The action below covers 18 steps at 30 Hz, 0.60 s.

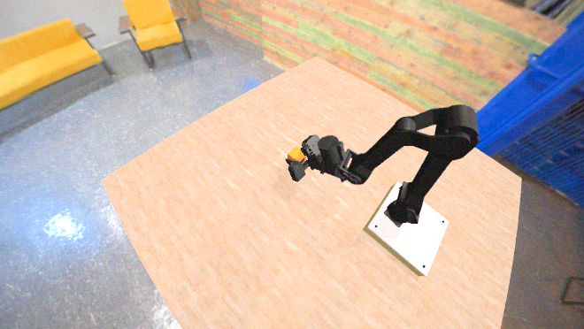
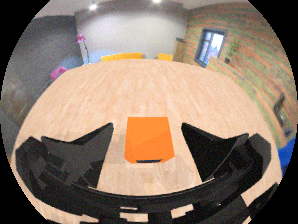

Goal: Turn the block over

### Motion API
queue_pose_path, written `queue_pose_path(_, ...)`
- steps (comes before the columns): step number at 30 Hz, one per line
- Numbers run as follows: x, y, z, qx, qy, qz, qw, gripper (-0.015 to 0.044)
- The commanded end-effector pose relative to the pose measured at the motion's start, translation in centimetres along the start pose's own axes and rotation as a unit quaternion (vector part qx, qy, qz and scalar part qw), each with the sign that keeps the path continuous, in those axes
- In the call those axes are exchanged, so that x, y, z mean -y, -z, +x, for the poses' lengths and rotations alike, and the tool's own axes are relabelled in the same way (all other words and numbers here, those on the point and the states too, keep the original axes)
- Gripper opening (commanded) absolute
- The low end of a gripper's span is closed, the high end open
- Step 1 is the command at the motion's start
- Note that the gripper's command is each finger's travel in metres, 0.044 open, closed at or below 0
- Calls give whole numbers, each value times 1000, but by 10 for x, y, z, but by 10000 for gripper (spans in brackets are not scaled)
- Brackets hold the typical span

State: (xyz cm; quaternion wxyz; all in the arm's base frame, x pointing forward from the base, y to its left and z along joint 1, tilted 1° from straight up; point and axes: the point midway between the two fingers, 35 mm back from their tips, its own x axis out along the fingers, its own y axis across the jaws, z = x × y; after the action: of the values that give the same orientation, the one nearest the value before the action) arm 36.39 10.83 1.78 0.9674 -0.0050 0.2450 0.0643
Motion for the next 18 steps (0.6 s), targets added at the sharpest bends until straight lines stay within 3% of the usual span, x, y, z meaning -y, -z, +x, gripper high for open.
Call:
queue_pose_path(1,1,0,0,0,2,-3,1000,440)
queue_pose_path(4,-1,-1,2,-13,0,-6,1000,440)
queue_pose_path(10,-6,-19,1,-127,-11,-15,992,440)
queue_pose_path(18,0,-52,-49,-269,3,-2,963,440)
